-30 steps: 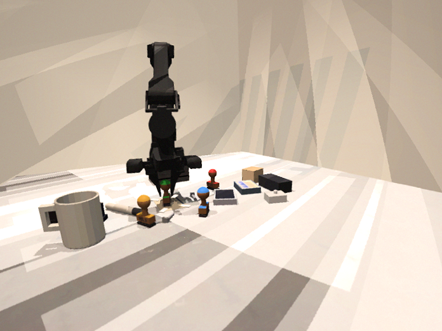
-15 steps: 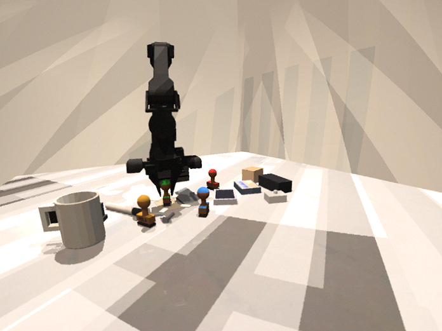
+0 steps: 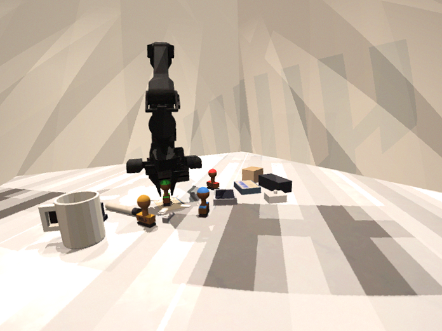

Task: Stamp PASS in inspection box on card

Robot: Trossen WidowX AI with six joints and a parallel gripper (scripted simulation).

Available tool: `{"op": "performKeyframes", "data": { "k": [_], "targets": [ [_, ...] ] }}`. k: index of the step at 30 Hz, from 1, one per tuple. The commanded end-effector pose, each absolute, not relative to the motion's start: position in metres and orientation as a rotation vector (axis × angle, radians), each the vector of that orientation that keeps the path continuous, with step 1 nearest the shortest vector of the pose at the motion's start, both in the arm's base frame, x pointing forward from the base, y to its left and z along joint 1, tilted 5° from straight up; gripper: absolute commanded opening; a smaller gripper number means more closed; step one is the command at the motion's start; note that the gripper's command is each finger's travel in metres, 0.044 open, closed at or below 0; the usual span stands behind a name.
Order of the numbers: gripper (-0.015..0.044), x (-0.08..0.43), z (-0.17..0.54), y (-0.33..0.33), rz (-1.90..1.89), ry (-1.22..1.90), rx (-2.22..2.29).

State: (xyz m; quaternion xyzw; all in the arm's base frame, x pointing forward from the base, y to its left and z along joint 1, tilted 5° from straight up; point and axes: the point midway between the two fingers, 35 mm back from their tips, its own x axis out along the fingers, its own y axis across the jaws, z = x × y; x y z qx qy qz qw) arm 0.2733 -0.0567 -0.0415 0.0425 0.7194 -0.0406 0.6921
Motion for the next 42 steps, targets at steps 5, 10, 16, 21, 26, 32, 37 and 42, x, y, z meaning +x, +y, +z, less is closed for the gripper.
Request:
{"op": "performKeyframes", "data": {
  "k": [5, 10, 16, 21, 26, 32, 37, 42],
  "targets": [
    [0.0000, 0.274, -0.044, -0.057, -0.091, 1.608, 0.091],
    [0.0000, 0.274, -0.044, -0.057, -0.091, 1.608, 0.091],
    [0.0000, 0.274, -0.044, -0.057, -0.091, 1.608, 0.091],
    [0.0000, 0.274, -0.043, -0.057, -0.091, 1.608, 0.091],
    [0.0000, 0.274, -0.041, -0.057, -0.091, 1.608, 0.091],
    [0.0000, 0.274, -0.038, -0.057, -0.091, 1.608, 0.091],
    [0.0000, 0.274, -0.036, -0.057, -0.091, 1.608, 0.091],
    [0.0000, 0.274, -0.033, -0.057, -0.091, 1.608, 0.091]
  ]
}}
